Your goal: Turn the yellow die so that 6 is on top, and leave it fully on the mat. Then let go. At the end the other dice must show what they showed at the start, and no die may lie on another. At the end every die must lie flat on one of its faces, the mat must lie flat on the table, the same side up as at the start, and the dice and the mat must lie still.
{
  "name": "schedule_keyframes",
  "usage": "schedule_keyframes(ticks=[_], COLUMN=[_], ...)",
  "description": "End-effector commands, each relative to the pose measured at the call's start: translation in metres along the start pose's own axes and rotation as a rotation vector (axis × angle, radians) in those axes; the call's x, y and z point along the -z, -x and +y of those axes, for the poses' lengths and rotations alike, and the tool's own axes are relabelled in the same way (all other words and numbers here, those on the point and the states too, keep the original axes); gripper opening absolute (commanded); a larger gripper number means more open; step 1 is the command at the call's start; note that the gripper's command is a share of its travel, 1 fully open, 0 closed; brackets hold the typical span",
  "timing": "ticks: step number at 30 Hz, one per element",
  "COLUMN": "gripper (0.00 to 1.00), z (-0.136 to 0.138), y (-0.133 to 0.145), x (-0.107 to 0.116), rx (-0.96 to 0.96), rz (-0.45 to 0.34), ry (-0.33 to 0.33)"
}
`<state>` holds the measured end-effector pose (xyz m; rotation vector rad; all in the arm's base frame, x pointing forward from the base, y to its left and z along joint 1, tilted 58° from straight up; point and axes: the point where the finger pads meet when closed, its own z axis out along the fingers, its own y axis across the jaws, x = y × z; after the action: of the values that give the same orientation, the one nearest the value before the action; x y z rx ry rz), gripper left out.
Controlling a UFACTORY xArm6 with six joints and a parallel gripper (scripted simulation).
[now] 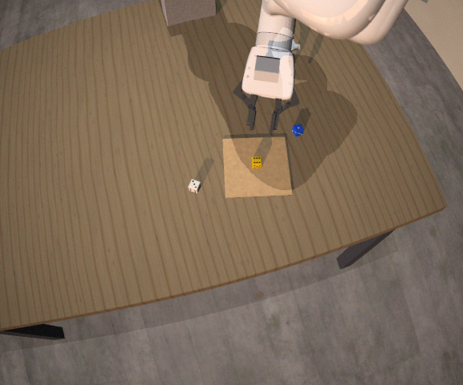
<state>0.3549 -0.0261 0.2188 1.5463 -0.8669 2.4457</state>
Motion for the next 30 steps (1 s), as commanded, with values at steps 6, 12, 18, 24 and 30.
schedule_keyframes(ticks=[6,12,18,24,30], gripper=[0.36,0.36,0.36,0.36,0.36], z=[-0.001,0.000,-0.001,-0.002,-0.002], y=[-0.009,-0.016,-0.020,-0.027,-0.034], x=[-0.005,-0.010,-0.012,-0.016,-0.017], rx=[0.001,-0.002,-0.003,-0.002,0.000], rz=[-0.159,-0.325,-0.404,-0.512,-0.607], ry=[0.002,0.010,0.010,0.006,0.002])
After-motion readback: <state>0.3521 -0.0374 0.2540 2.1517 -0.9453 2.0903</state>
